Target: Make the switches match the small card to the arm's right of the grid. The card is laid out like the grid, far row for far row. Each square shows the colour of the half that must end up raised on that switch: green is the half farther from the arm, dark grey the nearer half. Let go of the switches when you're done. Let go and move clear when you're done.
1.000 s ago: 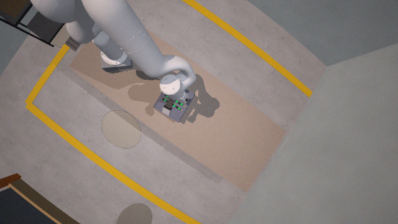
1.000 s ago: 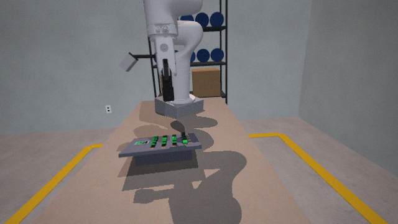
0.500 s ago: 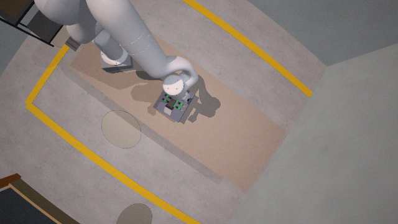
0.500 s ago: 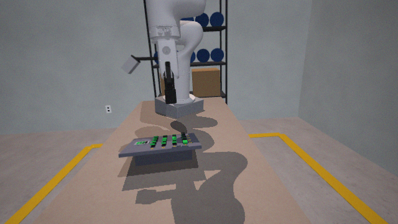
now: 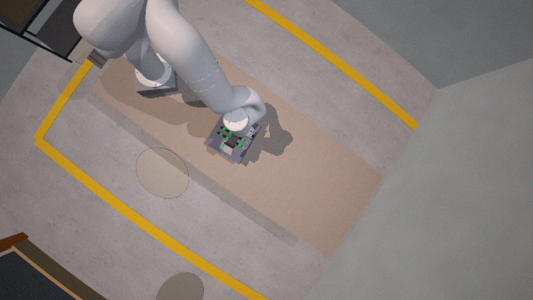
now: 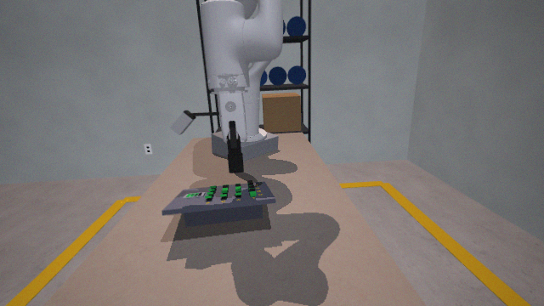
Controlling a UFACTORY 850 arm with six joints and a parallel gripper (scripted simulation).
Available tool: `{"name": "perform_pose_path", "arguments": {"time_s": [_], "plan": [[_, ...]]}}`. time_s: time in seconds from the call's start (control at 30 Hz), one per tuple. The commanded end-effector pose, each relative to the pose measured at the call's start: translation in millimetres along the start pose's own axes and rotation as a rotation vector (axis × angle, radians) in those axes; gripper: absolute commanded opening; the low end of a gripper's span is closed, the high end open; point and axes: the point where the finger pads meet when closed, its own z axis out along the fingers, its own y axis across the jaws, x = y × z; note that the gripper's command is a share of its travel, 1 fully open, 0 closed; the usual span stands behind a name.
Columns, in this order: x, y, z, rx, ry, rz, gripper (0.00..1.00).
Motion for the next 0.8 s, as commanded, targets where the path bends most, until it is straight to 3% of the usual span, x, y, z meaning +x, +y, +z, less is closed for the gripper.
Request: {"name": "perform_pose_path", "arguments": {"time_s": [0.0,0.77], "plan": [[0.2,-2.5,14.7,0.003,-0.001,0.000,0.00],[0.3,-3.0,22.7,0.003,-0.001,0.000,0.00]]}}
